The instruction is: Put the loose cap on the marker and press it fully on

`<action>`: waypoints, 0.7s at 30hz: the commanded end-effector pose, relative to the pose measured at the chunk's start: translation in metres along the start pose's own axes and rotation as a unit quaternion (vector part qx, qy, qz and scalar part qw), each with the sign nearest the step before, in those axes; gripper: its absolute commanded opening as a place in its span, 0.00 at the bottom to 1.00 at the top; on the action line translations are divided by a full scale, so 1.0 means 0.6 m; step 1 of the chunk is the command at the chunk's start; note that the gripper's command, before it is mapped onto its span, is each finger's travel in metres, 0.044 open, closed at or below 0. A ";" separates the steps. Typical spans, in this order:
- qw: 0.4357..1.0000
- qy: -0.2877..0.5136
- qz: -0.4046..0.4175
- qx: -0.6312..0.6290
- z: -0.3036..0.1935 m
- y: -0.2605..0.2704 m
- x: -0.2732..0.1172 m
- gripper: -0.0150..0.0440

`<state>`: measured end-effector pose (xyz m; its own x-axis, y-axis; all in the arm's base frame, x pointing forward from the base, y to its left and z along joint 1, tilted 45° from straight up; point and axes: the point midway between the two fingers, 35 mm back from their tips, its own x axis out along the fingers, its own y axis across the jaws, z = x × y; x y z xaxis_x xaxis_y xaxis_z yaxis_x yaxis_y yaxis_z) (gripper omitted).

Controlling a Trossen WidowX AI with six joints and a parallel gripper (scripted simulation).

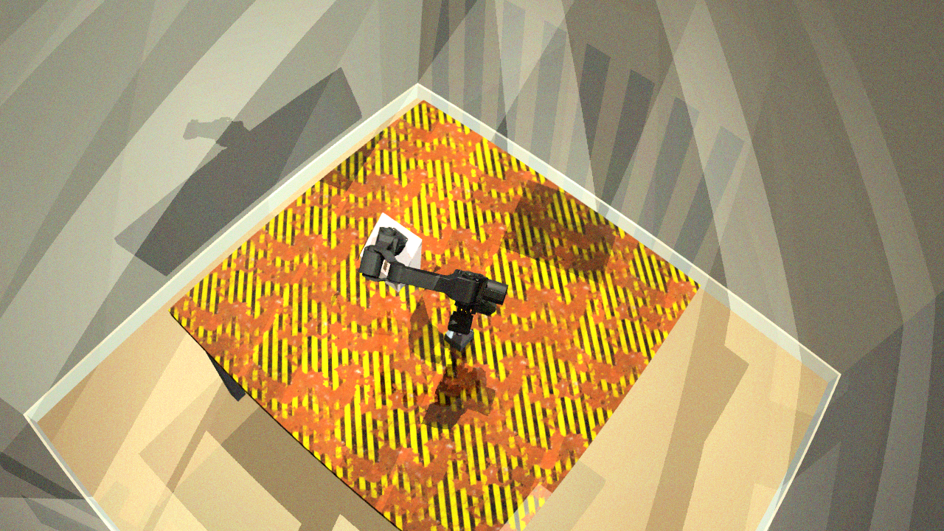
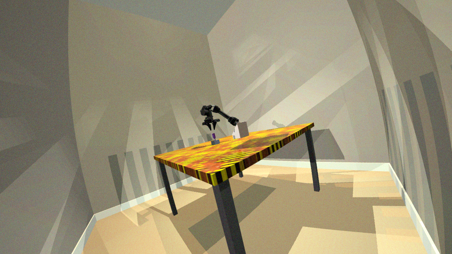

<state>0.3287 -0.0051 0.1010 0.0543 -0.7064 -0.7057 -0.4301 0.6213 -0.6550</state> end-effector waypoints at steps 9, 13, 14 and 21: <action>0.974 0.000 0.000 0.226 0.000 -0.003 0.007 0.25; 0.974 0.000 0.000 0.226 0.000 -0.003 0.007 0.25; 0.974 0.000 0.000 0.226 0.000 -0.003 0.007 0.25; 0.974 0.000 0.000 0.226 0.000 -0.003 0.015 0.25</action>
<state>0.3310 -0.0091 0.0986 0.0577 -0.7038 -0.7081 0.0054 0.7095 -0.7047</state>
